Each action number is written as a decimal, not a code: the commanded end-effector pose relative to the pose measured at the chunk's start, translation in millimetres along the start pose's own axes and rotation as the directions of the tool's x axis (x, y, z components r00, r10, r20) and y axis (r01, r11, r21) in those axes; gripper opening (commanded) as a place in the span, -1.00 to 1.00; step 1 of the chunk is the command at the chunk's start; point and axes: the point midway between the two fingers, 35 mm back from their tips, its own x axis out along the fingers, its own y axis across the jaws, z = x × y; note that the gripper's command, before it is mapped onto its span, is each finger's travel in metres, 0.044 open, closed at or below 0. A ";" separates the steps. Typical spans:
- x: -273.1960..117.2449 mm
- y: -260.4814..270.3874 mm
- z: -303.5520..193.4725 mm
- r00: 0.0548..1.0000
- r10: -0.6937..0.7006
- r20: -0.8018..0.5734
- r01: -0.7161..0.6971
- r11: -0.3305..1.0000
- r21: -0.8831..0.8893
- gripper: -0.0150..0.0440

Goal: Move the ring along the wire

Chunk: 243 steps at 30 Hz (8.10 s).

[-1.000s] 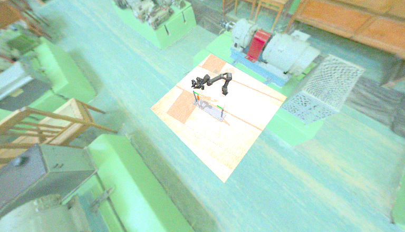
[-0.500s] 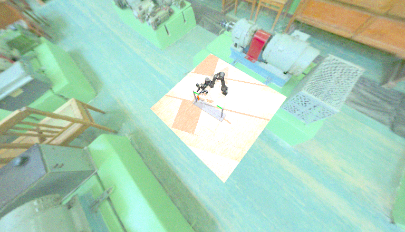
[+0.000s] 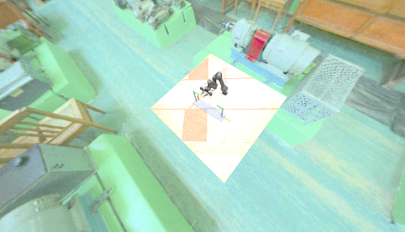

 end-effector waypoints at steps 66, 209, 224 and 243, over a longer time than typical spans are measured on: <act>111.0 -1.4 45.3 0.999 0.009 0.045 -0.013 0.996 0.086 0.05; 64.6 163.3 151.8 0.941 0.320 -0.107 -0.051 0.450 0.891 -1.00; 43.0 171.0 207.2 0.864 0.503 -0.008 -0.043 0.090 0.995 -1.00; 40.2 164.0 266.2 0.855 0.488 0.173 -0.028 -0.290 0.957 -1.00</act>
